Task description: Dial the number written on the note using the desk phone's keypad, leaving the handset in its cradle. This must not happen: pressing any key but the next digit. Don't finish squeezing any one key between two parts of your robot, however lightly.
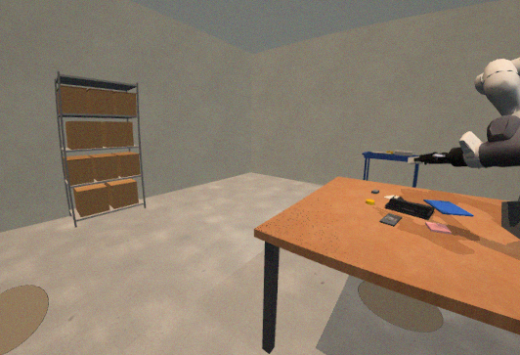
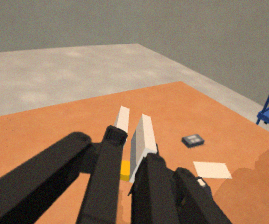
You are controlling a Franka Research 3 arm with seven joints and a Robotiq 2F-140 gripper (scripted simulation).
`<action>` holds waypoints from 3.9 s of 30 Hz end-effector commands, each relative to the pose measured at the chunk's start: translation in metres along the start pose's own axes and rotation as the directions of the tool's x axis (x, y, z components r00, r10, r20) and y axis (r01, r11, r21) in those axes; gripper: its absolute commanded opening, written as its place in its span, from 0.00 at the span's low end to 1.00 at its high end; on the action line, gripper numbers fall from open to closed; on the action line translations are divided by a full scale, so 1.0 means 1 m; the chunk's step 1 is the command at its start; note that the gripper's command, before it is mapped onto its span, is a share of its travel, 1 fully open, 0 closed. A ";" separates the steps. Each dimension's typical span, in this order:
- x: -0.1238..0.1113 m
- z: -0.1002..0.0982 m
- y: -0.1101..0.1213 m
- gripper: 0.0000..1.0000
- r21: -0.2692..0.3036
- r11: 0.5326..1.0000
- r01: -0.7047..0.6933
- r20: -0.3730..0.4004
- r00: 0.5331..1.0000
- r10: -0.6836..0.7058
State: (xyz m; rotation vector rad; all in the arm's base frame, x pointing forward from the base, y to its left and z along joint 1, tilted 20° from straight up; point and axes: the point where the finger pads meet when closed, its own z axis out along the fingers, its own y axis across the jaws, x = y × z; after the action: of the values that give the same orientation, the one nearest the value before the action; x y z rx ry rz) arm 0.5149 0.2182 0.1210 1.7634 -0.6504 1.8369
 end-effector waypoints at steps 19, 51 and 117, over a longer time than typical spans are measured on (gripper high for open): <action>-0.064 -0.012 0.088 0.00 -0.010 0.881 0.473 0.427 0.798 -0.424; -0.079 -0.026 0.115 0.00 0.049 0.834 0.549 0.544 0.686 -0.483; -0.112 -0.133 0.184 0.00 0.435 0.755 0.491 0.789 0.195 -0.582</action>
State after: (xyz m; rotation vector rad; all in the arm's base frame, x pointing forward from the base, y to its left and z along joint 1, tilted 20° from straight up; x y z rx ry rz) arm 0.3283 0.1309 0.0183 2.3765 -0.3377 0.4547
